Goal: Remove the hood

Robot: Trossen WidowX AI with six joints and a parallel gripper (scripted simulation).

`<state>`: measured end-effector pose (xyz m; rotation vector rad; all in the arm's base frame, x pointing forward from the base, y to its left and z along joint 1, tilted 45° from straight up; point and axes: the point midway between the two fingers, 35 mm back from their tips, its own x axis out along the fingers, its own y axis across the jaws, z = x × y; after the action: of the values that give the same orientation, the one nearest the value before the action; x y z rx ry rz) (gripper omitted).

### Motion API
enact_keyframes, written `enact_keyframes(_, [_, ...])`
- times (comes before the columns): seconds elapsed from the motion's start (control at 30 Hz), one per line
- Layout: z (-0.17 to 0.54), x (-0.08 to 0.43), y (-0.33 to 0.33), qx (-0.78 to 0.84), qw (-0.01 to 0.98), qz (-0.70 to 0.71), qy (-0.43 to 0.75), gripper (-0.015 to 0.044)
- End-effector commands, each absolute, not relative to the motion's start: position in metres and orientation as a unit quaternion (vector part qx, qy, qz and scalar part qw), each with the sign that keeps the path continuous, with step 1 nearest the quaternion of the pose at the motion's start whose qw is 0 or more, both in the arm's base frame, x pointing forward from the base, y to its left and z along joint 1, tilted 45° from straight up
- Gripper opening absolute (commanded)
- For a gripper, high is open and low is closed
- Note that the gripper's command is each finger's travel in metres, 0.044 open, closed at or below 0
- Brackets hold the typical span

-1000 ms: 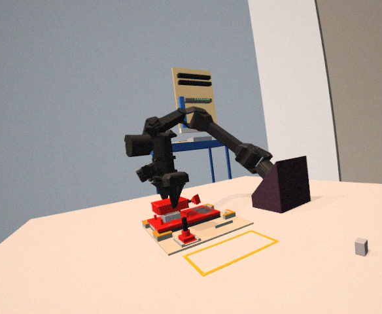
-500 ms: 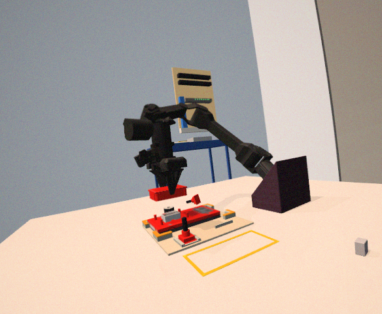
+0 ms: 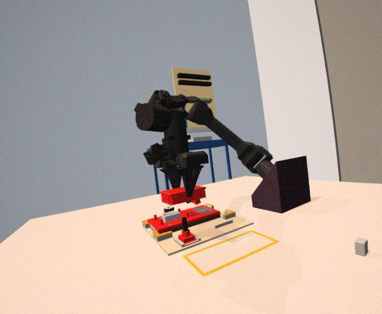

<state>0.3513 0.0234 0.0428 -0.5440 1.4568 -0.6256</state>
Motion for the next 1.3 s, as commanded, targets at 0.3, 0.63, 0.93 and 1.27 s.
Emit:
enact_keyframes(0.3, [-0.015, 0.332, 0.084, -0.237, 0.667, -0.281, 0.648, 0.0000])
enact_keyframes(0.63, [-0.042, 0.315, 0.110, -0.239, 0.665, -0.287, 0.647, 0.0000])
enact_keyframes(0.93, [-0.046, 0.316, 0.106, -0.239, 0.665, -0.287, 0.647, 0.0000])
enact_keyframes(1.27, [-0.052, 0.317, 0.101, -0.239, 0.665, -0.287, 0.647, 0.0000])
